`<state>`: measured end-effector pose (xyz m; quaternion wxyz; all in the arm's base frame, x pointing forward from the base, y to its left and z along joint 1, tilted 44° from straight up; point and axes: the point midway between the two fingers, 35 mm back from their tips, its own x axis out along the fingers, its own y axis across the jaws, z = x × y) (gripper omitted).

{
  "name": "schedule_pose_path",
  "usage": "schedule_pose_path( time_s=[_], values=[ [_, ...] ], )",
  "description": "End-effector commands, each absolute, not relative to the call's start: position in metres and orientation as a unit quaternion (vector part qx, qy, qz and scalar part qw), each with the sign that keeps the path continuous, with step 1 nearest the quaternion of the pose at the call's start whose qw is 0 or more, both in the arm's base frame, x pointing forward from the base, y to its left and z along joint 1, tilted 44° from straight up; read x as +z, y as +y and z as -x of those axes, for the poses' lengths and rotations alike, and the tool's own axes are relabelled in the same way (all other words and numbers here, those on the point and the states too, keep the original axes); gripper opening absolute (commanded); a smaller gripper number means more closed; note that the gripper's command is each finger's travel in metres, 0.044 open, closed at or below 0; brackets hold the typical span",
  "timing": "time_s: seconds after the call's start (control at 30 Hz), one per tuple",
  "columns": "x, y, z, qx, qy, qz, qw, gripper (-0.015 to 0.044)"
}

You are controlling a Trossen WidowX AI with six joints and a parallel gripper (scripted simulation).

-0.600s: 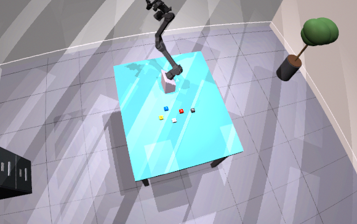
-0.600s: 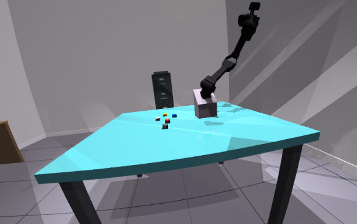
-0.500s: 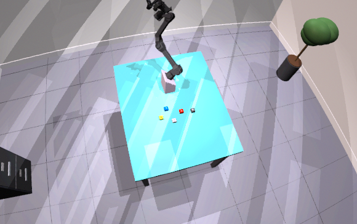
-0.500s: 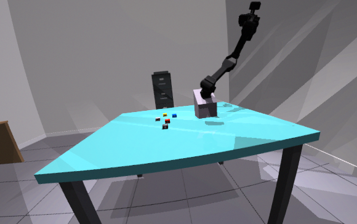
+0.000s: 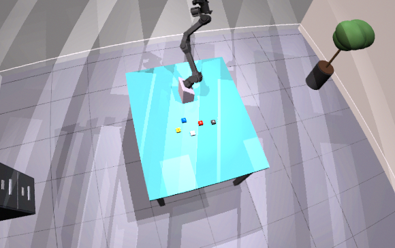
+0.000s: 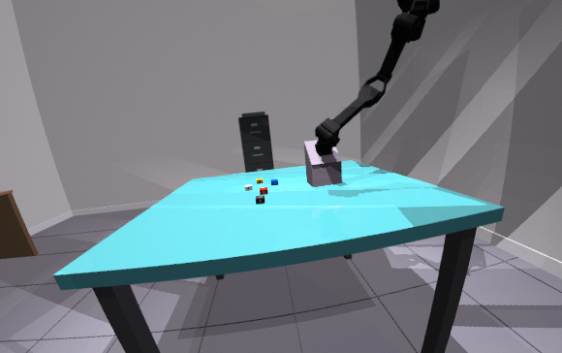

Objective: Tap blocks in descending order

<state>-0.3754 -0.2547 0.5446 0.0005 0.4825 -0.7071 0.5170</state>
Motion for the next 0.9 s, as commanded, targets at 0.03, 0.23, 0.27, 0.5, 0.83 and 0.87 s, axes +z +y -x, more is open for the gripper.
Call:
schedule_pose_path(
  time_s=[0.03, 0.23, 0.27, 0.5, 0.83, 0.87],
  values=[
    [0.606, -0.203, 0.332, 0.484, -0.713, -0.489, 0.133, 0.04],
    [0.659, -0.151, 0.275, 0.44, -0.71, -0.481, 0.268, 0.04],
    [0.666, -0.142, 0.265, 0.432, -0.708, -0.478, 0.29, 0.04],
    [0.71, -0.088, 0.18, 0.371, -0.682, -0.449, 0.442, 0.04],
    [0.736, -0.028, 0.037, 0.275, -0.61, -0.384, 0.636, 0.04],
    [0.736, -0.024, 0.022, 0.266, -0.6, -0.376, 0.654, 0.04]
  ],
)
